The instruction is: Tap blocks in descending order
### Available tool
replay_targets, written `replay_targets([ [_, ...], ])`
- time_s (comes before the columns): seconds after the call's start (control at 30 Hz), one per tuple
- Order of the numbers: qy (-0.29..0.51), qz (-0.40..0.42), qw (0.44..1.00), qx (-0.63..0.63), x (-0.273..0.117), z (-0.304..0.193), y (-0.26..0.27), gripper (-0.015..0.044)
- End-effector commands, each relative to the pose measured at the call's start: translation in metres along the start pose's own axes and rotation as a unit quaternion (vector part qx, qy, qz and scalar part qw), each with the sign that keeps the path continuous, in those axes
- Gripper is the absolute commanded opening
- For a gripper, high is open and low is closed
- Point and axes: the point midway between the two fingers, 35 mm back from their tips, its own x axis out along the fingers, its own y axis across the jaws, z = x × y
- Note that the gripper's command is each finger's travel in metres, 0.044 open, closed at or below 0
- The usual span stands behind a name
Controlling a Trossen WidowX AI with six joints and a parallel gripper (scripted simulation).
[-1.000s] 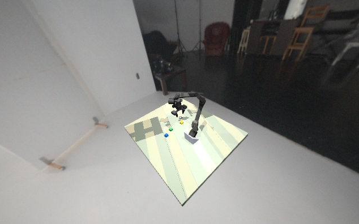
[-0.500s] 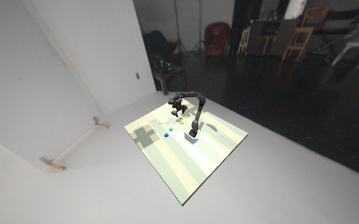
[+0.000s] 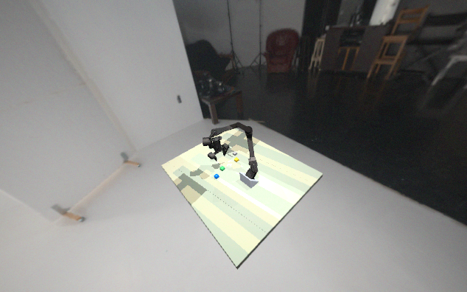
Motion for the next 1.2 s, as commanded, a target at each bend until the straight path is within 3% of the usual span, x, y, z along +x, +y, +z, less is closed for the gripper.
replay_targets([
  [0.0, 0.003, 0.002, 1.000, 0.009, 0.001, 0.001, 0.015, 0.0400],
  [0.7, 0.003, 0.002, 1.000, 0.009, 0.001, 0.001, 0.015, 0.0400],
  [0.9, 0.003, 0.005, 1.000, 0.009, 0.000, -0.037, 0.086, 0.0400],
  [1.17, 0.003, 0.005, 1.000, 0.009, 0.000, -0.039, 0.089, 0.0400],
])
